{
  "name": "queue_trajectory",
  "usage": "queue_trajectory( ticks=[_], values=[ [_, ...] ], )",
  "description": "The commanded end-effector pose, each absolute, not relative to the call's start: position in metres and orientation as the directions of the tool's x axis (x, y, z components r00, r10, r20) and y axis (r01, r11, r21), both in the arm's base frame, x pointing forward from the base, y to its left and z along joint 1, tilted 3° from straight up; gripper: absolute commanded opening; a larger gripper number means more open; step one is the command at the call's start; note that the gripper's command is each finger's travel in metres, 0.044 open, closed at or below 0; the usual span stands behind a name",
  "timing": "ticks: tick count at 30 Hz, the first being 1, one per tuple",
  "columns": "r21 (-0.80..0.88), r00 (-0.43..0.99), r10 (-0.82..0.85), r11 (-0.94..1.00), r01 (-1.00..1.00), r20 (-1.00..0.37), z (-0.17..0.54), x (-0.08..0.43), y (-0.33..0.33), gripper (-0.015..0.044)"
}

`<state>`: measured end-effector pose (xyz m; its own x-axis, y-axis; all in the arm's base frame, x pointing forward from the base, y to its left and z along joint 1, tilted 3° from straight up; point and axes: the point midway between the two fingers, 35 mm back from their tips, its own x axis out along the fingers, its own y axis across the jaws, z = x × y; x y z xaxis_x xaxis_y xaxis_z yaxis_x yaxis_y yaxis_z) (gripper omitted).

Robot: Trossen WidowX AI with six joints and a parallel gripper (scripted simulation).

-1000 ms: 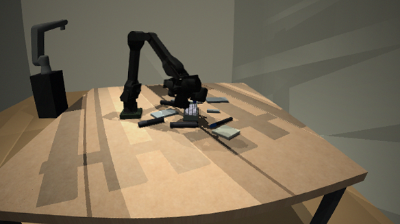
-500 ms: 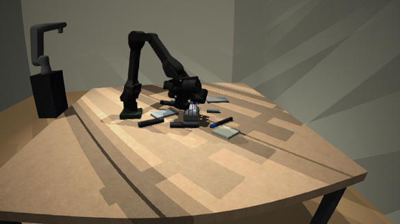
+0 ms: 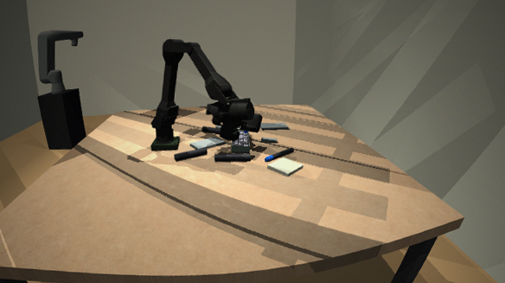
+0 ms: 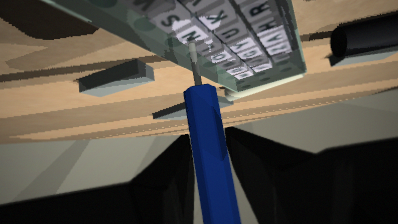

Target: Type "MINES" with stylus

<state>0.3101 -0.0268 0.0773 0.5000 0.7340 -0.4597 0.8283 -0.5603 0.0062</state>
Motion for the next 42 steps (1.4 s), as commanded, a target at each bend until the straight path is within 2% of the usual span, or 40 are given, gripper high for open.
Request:
queue_trajectory(
  ticks=[1, 25, 34, 42],
  values=[
    [-0.001, 0.499, 0.736, -0.562, 0.827, -0.457, 0.075, 0.310, -0.026, 0.0081],
    [-0.001, 0.499, 0.736, -0.562, 0.827, -0.457, 0.070, 0.310, -0.026, 0.0081],
    [-0.001, 0.499, 0.736, -0.562, 0.827, -0.457, 0.106, 0.310, -0.028, 0.0081],
    [-0.001, 0.499, 0.736, -0.562, 0.827, -0.457, 0.108, 0.310, -0.028, 0.0081]
  ],
)
